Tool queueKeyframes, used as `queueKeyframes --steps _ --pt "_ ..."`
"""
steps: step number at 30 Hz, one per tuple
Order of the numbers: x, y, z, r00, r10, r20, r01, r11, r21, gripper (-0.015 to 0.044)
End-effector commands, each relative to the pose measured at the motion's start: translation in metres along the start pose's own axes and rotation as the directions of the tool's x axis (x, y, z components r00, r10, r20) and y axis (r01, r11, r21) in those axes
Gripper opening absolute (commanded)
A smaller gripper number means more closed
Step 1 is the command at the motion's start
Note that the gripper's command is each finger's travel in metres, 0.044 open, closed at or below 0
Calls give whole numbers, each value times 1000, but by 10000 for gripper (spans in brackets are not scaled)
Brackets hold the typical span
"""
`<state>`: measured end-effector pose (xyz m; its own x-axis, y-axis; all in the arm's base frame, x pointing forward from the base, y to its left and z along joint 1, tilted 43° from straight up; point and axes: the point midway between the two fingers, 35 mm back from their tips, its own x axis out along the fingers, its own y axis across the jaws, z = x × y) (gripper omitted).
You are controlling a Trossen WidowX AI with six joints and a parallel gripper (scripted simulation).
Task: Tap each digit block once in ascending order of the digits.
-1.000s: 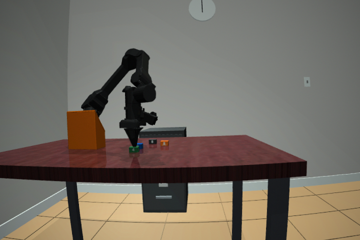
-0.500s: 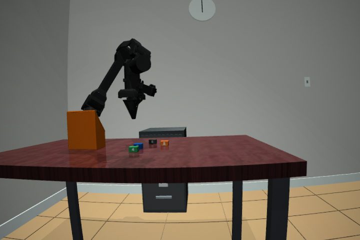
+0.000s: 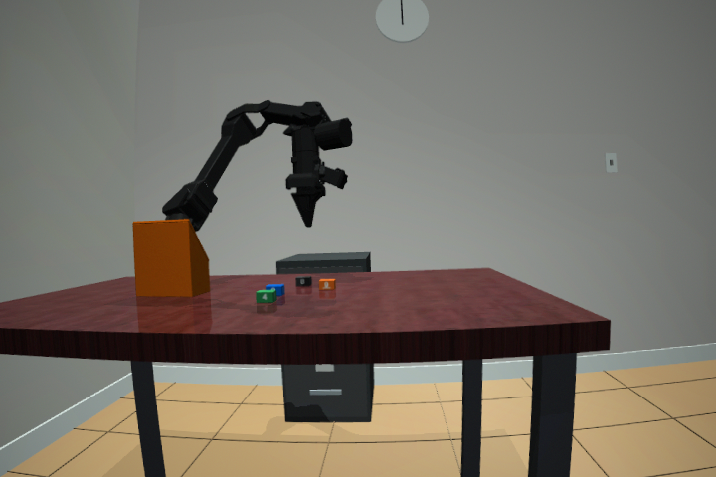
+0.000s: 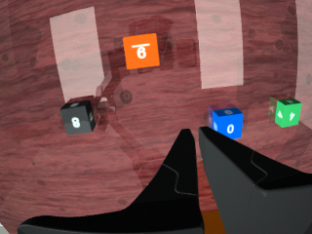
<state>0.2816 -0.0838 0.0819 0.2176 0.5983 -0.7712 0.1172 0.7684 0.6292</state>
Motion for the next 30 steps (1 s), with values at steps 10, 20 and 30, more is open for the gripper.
queueKeyframes --steps 10,20,30 --pt "2 105 -23 998 57 -15 -57 998 14 20" --pt "82 111 -24 998 61 -14 -61 998 13 20" --pt "94 111 -24 998 61 -14 -61 998 13 20"
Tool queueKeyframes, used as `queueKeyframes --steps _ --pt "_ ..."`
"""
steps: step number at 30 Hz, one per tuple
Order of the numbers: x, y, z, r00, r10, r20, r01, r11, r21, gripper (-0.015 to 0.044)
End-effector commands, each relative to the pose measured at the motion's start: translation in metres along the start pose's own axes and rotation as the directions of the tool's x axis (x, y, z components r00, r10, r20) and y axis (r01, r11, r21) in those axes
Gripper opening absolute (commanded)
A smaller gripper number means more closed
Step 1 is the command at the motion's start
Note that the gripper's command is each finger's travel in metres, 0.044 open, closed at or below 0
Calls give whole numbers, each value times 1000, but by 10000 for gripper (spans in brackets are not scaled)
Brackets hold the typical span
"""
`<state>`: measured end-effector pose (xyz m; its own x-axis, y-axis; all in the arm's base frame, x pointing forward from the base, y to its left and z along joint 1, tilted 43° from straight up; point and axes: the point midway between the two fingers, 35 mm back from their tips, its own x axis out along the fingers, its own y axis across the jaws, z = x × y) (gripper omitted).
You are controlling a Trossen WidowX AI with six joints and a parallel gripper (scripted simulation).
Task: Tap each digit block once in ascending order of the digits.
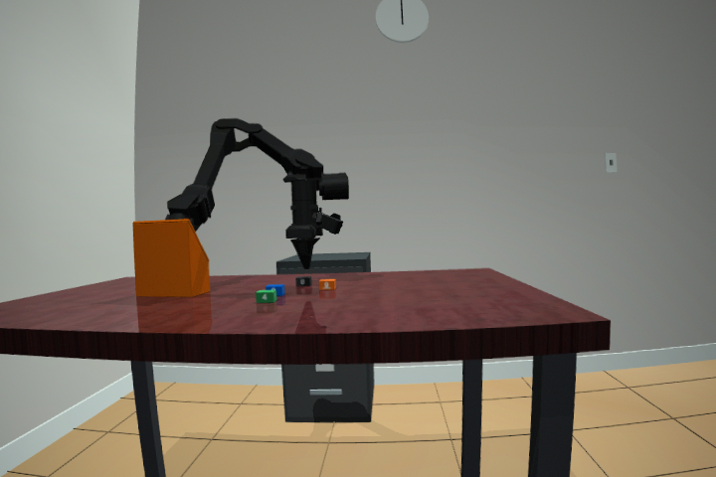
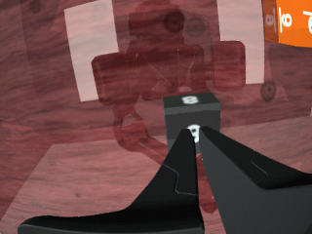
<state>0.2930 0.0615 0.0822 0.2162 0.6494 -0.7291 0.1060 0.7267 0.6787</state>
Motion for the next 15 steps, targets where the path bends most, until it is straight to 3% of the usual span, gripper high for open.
queueKeyframes --steps 1,15 --pt "7 -2 -2 1000 -4 -5 4 1000 10 20" --pt "23 -2 -3 1000 -3 -5 3 1000 10 20"
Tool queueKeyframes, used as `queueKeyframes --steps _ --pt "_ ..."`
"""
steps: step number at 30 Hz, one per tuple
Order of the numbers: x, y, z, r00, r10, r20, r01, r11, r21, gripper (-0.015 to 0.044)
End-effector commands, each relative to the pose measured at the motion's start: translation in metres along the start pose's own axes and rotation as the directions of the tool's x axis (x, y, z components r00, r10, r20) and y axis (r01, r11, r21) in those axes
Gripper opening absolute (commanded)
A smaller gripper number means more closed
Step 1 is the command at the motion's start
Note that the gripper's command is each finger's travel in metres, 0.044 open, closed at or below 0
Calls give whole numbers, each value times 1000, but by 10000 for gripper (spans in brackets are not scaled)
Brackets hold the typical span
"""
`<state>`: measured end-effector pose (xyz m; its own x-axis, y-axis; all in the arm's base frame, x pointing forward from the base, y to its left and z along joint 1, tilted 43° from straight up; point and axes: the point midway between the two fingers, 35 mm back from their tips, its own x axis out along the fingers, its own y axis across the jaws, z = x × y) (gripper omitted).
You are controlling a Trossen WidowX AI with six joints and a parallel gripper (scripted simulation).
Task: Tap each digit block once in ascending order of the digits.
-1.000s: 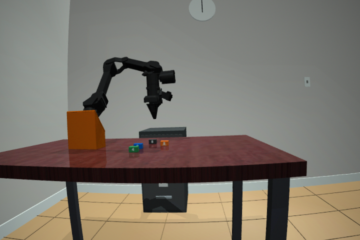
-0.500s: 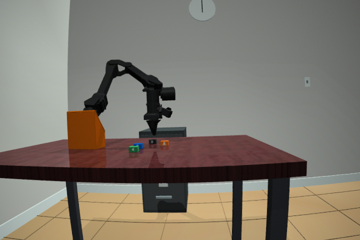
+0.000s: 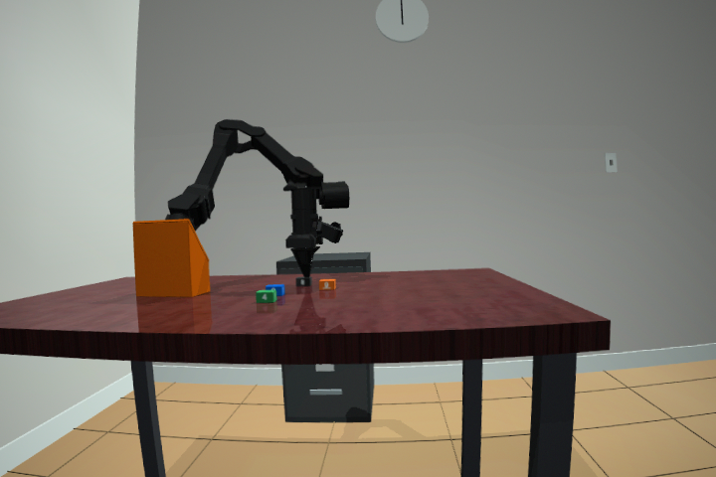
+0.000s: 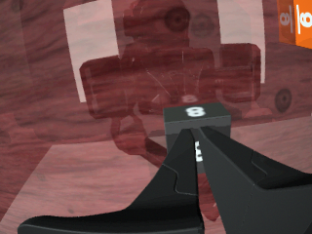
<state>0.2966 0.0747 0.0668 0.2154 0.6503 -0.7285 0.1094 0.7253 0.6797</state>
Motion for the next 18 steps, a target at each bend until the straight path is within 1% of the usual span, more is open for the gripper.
queueKeyframes --steps 1,5,9,11,14,15,18 --pt "3 -1 -2 1000 -4 -4 4 1000 6 20" --pt "-25 -1 -1 1000 -5 -4 5 1000 6 20" --pt "-30 -2 -1 1000 -6 -4 6 1000 6 20" --pt "-50 -3 1 1000 -11 -4 11 1000 6 20" --pt "-97 -2 0 1000 -11 -5 11 1000 7 20" --pt "-105 -2 -1 1000 -10 -5 10 1000 7 20" --pt "-108 -2 -1 1000 -10 -5 10 1000 7 20"
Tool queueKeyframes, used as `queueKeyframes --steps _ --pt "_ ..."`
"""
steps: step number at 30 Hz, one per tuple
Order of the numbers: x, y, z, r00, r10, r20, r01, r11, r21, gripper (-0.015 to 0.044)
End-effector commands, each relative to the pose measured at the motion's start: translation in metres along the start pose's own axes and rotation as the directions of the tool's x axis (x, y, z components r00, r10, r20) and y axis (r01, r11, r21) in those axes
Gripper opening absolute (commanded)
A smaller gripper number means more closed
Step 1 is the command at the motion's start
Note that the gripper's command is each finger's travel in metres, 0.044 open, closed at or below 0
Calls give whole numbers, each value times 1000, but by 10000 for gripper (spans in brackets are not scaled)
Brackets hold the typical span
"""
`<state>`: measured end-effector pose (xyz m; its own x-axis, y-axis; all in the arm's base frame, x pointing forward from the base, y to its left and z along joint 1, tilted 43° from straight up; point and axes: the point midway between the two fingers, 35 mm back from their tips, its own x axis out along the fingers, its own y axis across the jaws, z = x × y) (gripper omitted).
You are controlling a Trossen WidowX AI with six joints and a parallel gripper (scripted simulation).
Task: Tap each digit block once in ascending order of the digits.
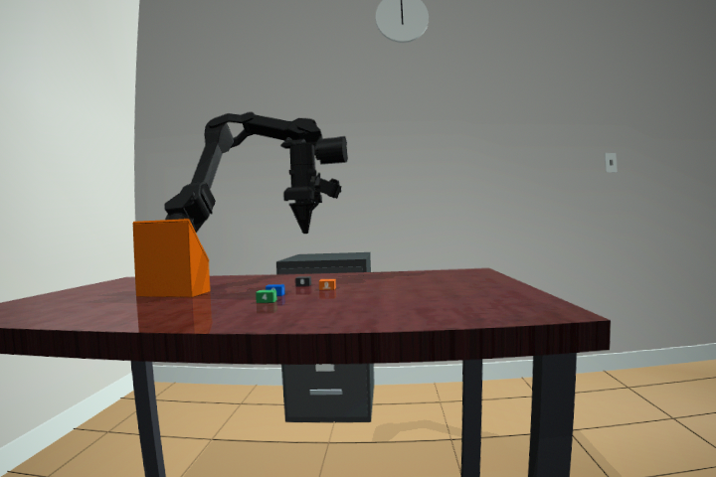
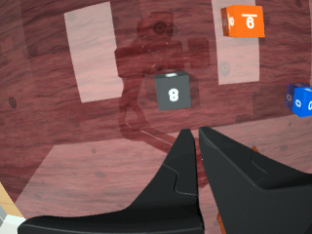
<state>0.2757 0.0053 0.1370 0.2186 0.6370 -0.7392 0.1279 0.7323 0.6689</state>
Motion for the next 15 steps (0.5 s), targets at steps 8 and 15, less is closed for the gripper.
queueKeyframes --steps 8,15 --pt "-7 -55 43 1000 2 -9 -2 1000 -10 20" --pt "-7 -74 53 1000 3 -8 -3 1000 -11 20"
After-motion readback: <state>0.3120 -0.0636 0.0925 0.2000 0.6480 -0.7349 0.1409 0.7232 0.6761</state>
